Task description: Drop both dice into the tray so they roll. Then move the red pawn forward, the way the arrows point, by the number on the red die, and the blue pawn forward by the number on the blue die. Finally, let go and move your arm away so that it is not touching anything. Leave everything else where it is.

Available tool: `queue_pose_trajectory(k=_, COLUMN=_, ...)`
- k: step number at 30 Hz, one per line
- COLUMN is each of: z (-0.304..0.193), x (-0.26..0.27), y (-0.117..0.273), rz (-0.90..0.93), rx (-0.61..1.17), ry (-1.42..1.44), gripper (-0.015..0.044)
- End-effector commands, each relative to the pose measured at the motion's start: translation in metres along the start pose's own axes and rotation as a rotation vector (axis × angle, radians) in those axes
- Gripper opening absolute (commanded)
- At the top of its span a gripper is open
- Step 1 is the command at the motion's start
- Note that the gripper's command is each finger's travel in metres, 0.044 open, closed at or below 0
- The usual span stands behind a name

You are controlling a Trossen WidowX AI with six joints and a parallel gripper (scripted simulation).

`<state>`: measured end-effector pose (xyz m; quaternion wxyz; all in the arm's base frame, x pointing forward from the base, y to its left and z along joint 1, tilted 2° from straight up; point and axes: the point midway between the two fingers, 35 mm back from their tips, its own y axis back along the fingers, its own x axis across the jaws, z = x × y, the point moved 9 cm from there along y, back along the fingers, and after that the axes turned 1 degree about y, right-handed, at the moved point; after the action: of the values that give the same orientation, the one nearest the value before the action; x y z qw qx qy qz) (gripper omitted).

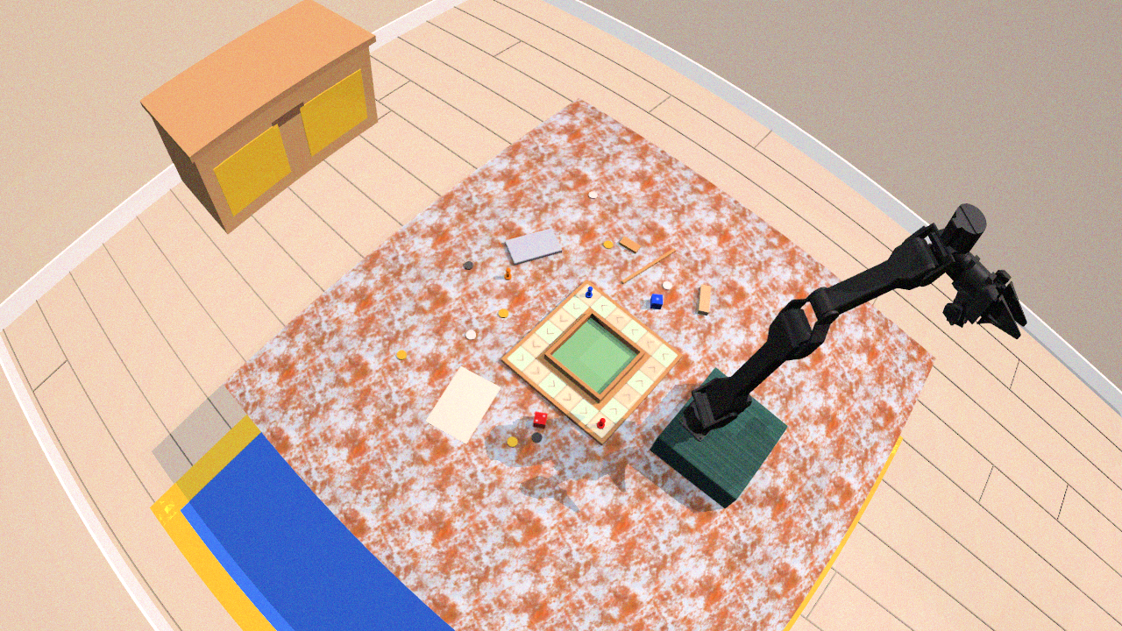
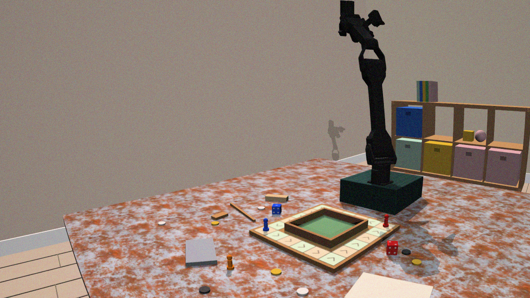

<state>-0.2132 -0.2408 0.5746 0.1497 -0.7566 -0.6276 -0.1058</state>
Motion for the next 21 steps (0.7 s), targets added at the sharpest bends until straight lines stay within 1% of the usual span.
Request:
queue_pose_trajectory(k=1, z=0.000, x=0.000, y=0.001, rz=-0.007, rx=0.004, ry=0.003, gripper=0.0374)
queue_pose_trajectory(k=3, z=-0.001, x=-0.004, y=0.007, rz=-0.066, rx=0.033, ry=0.028, gripper=0.0321)
queue_pose_trajectory(k=5, z=-0.001, x=-0.020, y=0.022, rz=-0.157, rx=0.070, ry=0.102, gripper=0.0275)
queue_pose_trajectory(k=10, z=0.003, x=-0.063, y=0.071, rz=-0.366, rx=0.169, ry=0.319, gripper=0.0275)
queue_pose_trajectory(k=17, z=0.013, x=-0.104, y=0.153, rz=-0.640, rx=0.377, ry=0.580, gripper=0.0275)
queue_pose_trajectory(k=21, z=0.024, x=-0.119, y=0.204, rz=-0.771, rx=0.521, ry=0.735, gripper=0.0275)
